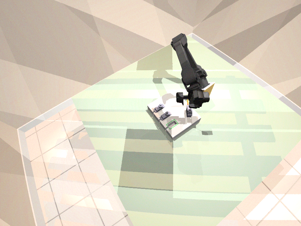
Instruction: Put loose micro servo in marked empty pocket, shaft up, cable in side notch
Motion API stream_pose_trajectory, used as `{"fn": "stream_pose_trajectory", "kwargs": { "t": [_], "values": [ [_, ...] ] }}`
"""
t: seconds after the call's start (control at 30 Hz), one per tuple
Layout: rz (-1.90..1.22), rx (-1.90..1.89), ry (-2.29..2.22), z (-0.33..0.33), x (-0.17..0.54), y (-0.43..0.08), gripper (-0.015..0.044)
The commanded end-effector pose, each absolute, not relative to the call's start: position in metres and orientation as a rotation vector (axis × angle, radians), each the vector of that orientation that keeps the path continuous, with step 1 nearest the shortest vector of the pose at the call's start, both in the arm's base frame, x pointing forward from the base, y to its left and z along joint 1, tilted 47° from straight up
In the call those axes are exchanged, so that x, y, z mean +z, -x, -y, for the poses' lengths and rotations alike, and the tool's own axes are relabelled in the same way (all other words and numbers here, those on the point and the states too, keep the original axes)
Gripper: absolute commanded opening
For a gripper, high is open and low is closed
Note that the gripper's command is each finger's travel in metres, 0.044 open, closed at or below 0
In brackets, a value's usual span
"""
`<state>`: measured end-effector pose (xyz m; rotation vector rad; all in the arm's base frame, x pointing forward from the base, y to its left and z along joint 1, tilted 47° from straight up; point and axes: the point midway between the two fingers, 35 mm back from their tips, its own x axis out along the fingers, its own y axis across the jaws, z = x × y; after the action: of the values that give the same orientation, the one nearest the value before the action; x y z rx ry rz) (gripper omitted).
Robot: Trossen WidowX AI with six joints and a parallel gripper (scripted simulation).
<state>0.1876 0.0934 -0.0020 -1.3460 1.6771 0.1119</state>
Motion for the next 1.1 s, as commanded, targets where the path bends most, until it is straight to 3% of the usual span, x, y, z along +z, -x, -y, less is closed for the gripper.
{"fn": "stream_pose_trajectory", "kwargs": {
  "t": [0.0, 0.73, 1.07],
  "values": [
    [-1.686, 0.109, 1.355, -0.081, -0.01, -0.188, 0.044],
    [-1.686, 0.107, 1.356, -0.058, -0.031, -0.189, 0.044],
    [-1.686, 0.107, 1.356, -0.058, -0.031, -0.189, 0.0177]
  ]
}}
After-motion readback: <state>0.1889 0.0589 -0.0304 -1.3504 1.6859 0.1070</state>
